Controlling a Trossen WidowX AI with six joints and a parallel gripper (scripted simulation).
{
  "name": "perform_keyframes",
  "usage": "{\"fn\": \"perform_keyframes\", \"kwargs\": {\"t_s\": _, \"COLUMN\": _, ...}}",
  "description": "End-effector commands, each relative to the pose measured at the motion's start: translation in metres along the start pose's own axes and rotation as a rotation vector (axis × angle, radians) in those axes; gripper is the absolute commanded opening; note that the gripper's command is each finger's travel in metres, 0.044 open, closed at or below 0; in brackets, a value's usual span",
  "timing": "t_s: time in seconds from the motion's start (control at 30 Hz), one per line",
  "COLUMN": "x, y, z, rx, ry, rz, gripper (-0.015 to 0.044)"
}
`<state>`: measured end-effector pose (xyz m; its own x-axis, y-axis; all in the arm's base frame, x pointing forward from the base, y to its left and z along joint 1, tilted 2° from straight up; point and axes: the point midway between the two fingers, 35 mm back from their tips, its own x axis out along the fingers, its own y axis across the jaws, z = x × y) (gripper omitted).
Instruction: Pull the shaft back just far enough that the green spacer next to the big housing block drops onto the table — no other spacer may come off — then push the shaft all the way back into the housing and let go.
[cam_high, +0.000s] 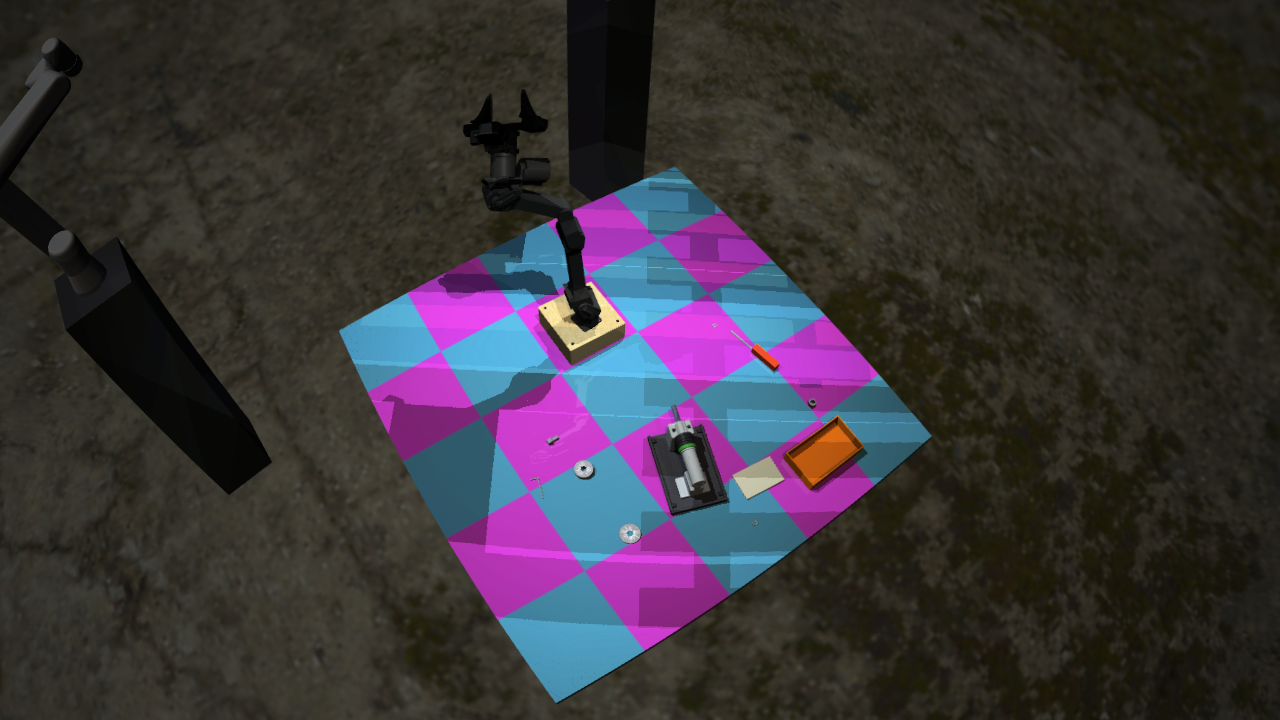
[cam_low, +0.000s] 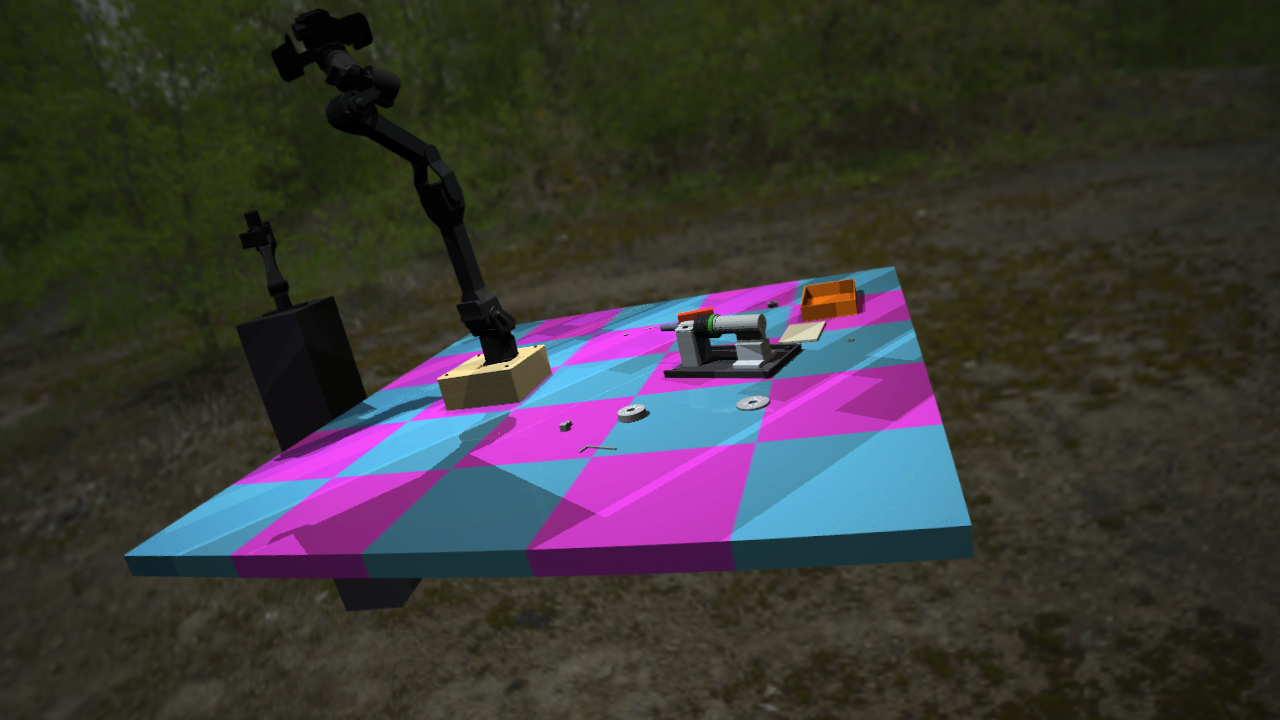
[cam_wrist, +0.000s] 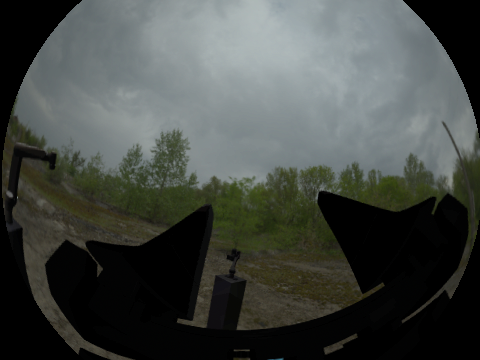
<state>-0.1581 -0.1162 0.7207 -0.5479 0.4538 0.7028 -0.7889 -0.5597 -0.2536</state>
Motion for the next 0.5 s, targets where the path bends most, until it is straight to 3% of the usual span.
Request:
{"fn": "perform_keyframes", "kwargs": {"t_s": 0.0, "x": -0.001, "y": 0.001, "z": 0.001, "rx": 0.000, "ry": -0.004, "rz": 0.006, "gripper": 0.0426}}
{"fn": "perform_keyframes", "kwargs": {"t_s": 0.2, "x": -0.048, "y": 0.034, "z": 0.042, "rx": -0.007, "ry": -0.146, "rz": 0.181, "gripper": 0.0440}}
{"fn": "perform_keyframes", "kwargs": {"t_s": 0.47, "x": -0.141, "y": 0.056, "z": 0.097, "rx": -0.013, "ry": -0.405, "rz": 0.407, "gripper": 0.0440}}
